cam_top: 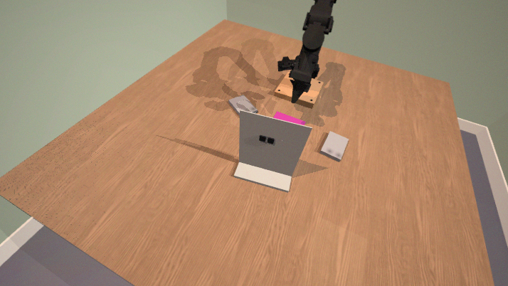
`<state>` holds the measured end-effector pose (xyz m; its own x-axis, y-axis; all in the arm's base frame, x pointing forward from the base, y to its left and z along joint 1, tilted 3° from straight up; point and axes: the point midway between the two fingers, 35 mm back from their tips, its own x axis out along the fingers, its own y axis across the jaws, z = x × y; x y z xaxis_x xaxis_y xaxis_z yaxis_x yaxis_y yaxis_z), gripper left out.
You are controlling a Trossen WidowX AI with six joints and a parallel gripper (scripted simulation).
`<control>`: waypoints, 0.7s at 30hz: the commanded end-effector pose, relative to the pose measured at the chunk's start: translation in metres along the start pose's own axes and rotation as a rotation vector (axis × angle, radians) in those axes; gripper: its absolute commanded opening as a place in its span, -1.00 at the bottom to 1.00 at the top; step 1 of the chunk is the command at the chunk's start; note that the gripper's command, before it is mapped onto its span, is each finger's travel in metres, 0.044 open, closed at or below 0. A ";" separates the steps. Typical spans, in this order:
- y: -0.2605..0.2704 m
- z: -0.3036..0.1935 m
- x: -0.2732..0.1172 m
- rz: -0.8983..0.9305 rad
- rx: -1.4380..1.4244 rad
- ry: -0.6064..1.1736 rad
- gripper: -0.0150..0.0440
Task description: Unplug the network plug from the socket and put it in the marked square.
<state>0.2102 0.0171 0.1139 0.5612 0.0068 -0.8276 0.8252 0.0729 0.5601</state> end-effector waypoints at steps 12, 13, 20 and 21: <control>0.010 0.000 -0.016 0.001 0.000 0.000 0.04; 0.012 0.000 -0.019 0.002 0.000 0.001 0.04; 0.025 0.000 -0.035 0.003 0.000 0.000 0.04; 0.027 0.000 -0.037 0.003 0.000 0.000 0.04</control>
<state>0.2107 0.0190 0.1503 0.5617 0.0109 -0.8273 0.8243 0.0787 0.5607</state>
